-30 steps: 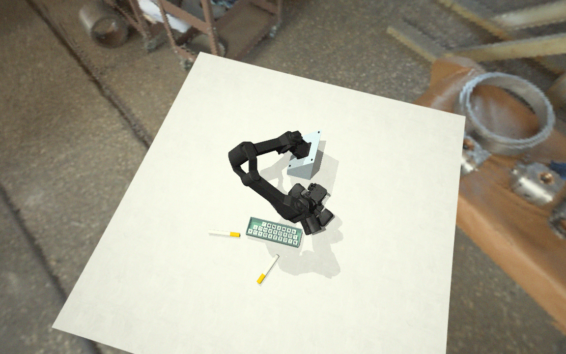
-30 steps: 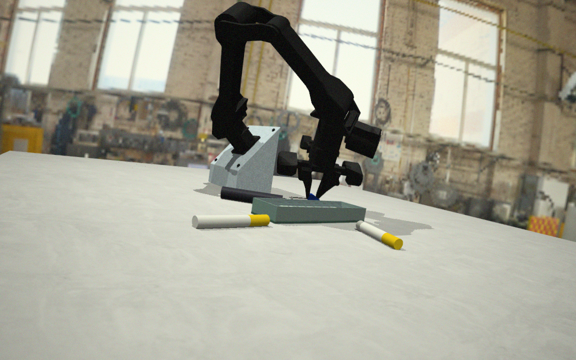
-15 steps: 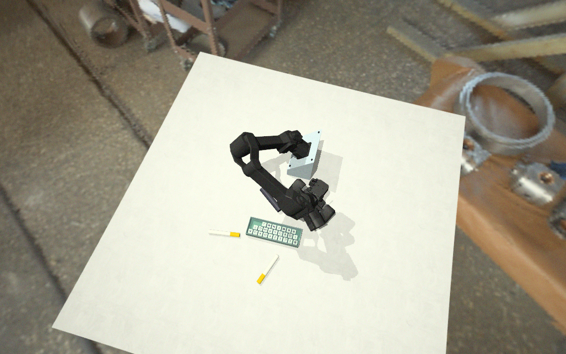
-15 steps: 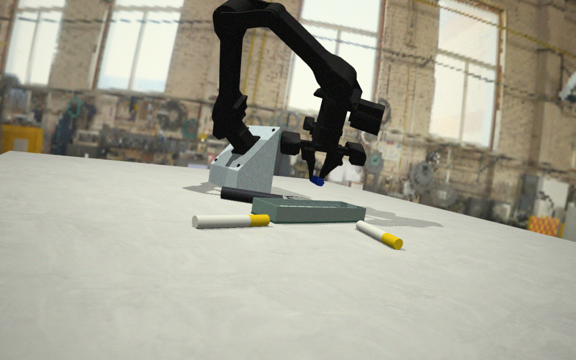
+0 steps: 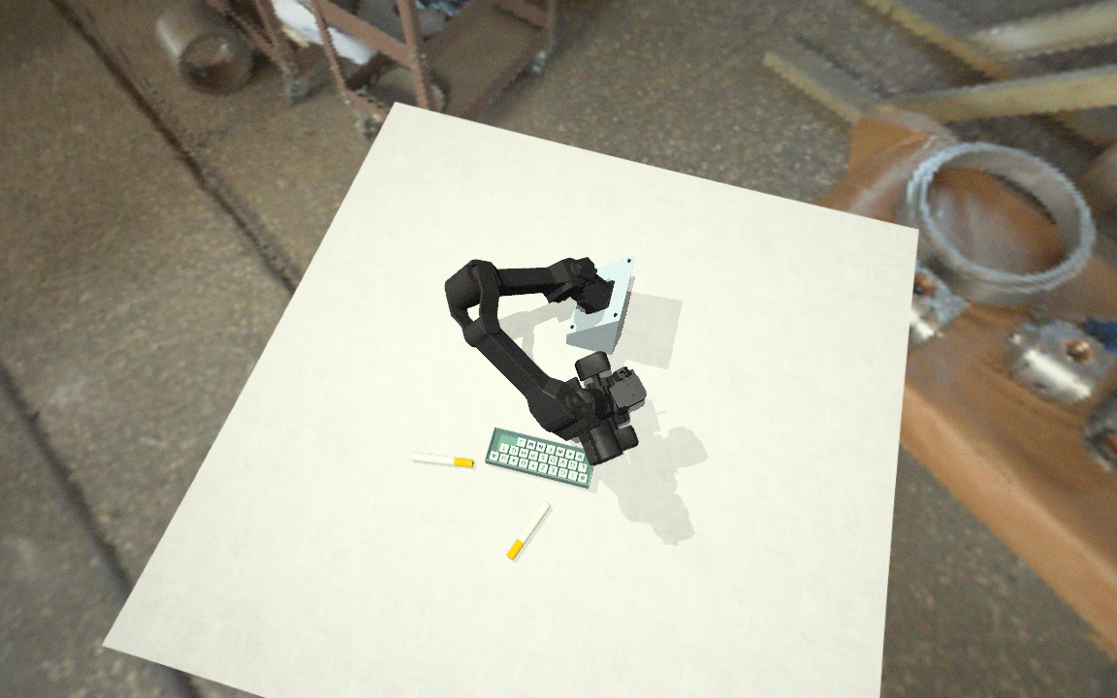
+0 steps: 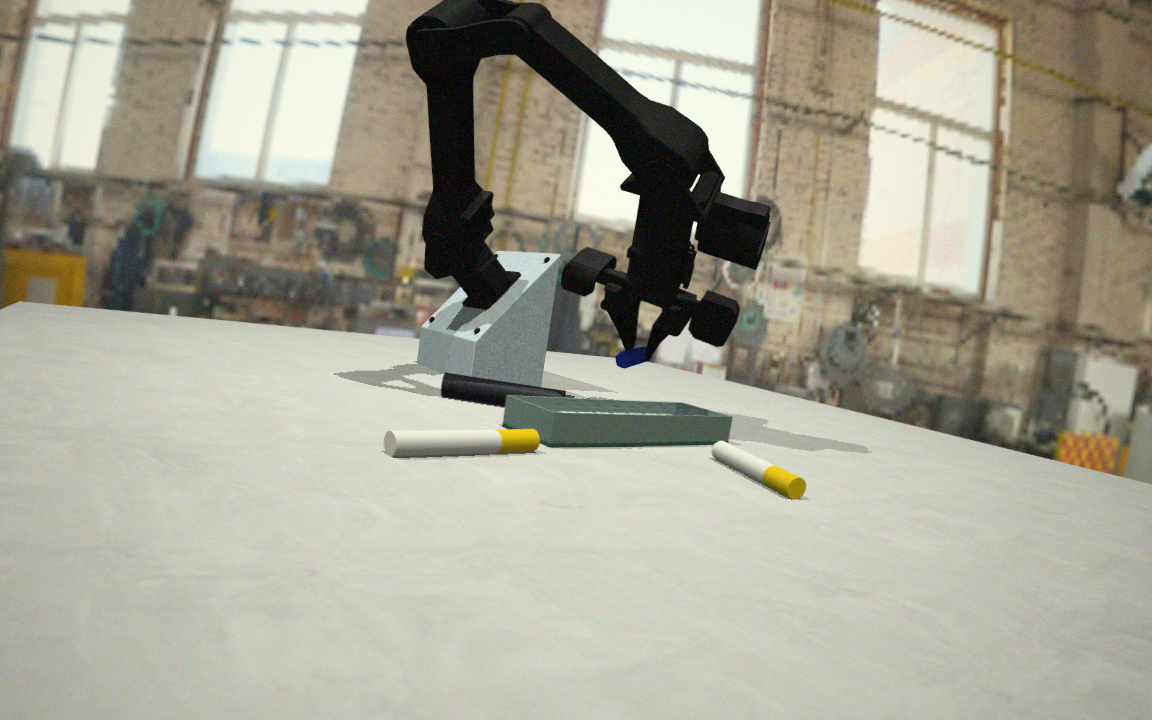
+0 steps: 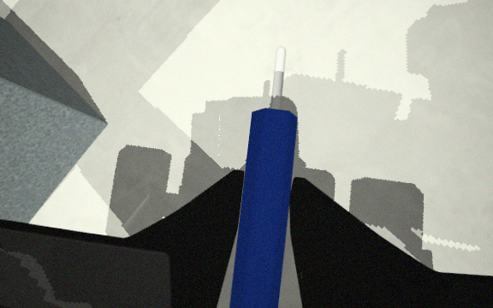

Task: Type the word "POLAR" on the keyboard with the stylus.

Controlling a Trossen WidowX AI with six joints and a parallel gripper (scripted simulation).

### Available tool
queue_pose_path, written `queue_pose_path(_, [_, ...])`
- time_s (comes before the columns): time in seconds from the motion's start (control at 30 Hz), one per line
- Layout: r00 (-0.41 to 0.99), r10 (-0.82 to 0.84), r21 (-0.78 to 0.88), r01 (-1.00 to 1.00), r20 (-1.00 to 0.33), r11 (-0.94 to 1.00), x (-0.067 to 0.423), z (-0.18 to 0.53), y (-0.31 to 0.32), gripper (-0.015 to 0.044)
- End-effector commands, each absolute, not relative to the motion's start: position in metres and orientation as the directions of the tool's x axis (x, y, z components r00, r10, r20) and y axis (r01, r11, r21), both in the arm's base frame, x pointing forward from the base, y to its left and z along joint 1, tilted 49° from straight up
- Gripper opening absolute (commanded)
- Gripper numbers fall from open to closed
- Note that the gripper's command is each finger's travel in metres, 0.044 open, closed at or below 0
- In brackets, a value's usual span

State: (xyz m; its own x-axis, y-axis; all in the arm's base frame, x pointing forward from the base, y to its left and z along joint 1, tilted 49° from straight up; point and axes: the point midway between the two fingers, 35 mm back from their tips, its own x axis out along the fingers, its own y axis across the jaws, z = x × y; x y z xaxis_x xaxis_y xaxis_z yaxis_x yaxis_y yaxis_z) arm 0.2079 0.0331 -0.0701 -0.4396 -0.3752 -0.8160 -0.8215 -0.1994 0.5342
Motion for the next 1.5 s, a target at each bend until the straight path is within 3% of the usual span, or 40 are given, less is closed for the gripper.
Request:
queue_pose_path(0.0, [-0.426, -0.332, 0.467, -0.883, -0.841, -0.051, 0.218, -0.063, 0.035, 0.0])
queue_pose_path(0.3, [-0.409, -0.256, 0.332, -0.896, -0.876, 0.295, 0.234, -0.051, 0.033, 0.0])
queue_pose_path(0.63, [-0.377, -0.174, 0.185, -0.741, -0.91, 0.645, 0.252, -0.037, 0.028, 0.0])
queue_pose_path(1.07, [-0.32, -0.074, 0.038, -0.328, -0.945, 0.944, 0.273, -0.015, 0.019, 0.0])
queue_pose_path(1.47, [-0.251, 0.009, -0.031, 0.158, -0.968, 0.987, 0.291, 0.009, 0.008, 0.0])
